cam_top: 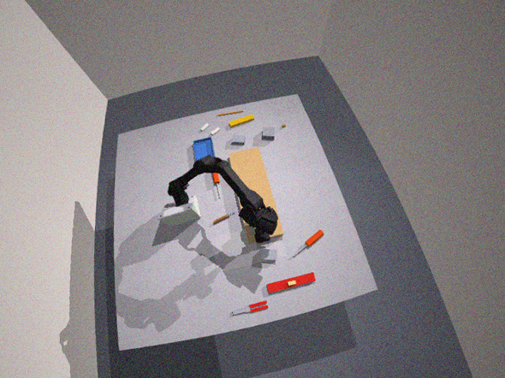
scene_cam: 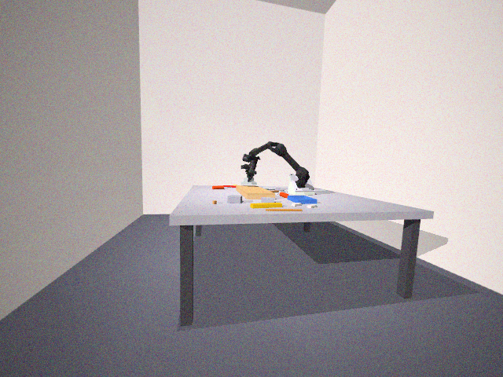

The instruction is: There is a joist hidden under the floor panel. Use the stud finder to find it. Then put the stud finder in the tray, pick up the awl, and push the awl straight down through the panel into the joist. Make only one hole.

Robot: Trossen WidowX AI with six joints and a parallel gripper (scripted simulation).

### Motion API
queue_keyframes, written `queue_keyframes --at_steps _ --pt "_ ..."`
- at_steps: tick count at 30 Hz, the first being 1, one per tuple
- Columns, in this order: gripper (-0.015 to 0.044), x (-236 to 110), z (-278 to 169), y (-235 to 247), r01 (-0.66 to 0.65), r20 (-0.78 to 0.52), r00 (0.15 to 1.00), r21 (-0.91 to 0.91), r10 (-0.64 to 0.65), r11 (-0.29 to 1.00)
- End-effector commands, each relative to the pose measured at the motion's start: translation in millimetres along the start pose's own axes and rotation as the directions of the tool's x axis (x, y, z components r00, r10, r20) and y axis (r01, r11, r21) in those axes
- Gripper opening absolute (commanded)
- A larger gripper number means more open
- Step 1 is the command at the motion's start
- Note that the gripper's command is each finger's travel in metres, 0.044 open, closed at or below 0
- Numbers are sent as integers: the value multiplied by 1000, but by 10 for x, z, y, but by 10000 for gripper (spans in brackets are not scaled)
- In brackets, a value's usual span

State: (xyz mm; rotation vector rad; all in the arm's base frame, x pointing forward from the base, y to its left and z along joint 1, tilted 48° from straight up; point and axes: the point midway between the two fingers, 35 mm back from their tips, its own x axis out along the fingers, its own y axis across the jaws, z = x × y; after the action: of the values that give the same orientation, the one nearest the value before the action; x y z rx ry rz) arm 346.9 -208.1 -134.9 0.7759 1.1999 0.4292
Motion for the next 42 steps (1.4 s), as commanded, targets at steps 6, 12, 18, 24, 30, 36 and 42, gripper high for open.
queue_keyframes --at_steps 6,12,18,24,30,36,42 --pt "0 -371 117 -57 9 6 1000 -3 -9 1000" --pt "0 -610 166 -57 10 4 1000 -3 -10 1000" --pt "0 -824 191 -44 9 3 1000 -4 -9 1000" --pt "0 -850 266 120 8 1 1000 -41 -8 999" --pt "0 -884 418 530 4 -2 1000 -132 -4 991" --pt "0 -904 528 960 -4 -6 1000 -224 3 975" --pt "0 -914 593 1397 -15 -11 1000 -313 12 950"
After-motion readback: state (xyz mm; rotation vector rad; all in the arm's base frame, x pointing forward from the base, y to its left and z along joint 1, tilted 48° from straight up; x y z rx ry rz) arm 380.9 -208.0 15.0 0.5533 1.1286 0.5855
